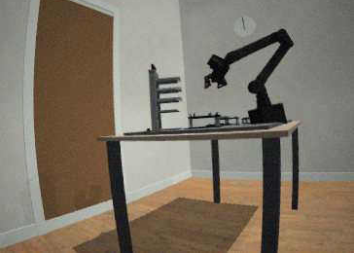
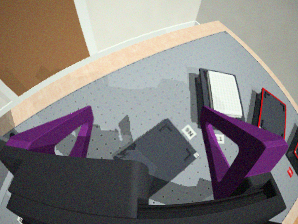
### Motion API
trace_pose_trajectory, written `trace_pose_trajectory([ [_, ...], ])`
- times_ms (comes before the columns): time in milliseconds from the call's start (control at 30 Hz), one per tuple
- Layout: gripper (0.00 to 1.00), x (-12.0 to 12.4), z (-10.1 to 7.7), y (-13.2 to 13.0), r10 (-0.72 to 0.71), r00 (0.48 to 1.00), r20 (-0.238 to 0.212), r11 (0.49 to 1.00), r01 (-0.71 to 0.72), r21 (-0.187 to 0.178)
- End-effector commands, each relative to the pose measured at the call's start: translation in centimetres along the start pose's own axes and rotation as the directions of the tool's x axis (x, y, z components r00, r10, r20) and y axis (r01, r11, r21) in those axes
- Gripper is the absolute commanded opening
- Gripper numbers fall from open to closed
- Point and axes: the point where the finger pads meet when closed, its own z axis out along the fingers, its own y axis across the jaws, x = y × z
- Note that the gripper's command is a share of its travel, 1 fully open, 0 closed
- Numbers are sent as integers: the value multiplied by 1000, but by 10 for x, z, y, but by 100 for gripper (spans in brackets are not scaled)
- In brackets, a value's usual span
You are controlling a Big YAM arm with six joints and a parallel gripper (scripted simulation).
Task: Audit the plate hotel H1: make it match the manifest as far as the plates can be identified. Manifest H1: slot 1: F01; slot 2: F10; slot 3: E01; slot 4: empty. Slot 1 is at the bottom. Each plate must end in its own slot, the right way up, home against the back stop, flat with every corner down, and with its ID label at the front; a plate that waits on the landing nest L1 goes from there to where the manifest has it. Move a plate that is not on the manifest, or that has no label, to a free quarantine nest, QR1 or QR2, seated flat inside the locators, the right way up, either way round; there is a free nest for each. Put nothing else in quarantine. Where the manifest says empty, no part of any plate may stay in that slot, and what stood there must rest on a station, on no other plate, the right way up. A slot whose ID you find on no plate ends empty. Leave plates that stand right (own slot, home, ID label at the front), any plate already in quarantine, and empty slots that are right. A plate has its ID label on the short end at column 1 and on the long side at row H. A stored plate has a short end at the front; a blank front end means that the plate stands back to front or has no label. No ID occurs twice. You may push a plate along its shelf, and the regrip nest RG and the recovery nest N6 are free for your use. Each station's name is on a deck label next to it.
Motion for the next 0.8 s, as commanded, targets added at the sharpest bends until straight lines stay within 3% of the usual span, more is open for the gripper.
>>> trace_pose_trajectory([
  [0,100,-25,-10,21,112,994,11,994,-112,-4],
  [100,100,-21,-3,5,131,991,9,990,-131,44],
  [133,100,-5,1,-10,109,994,-3,992,-108,59],
  [200,100,-10,3,-12,129,992,10,991,-129,44],
  [767,100,-17,19,-59,103,995,18,994,-104,44],
])
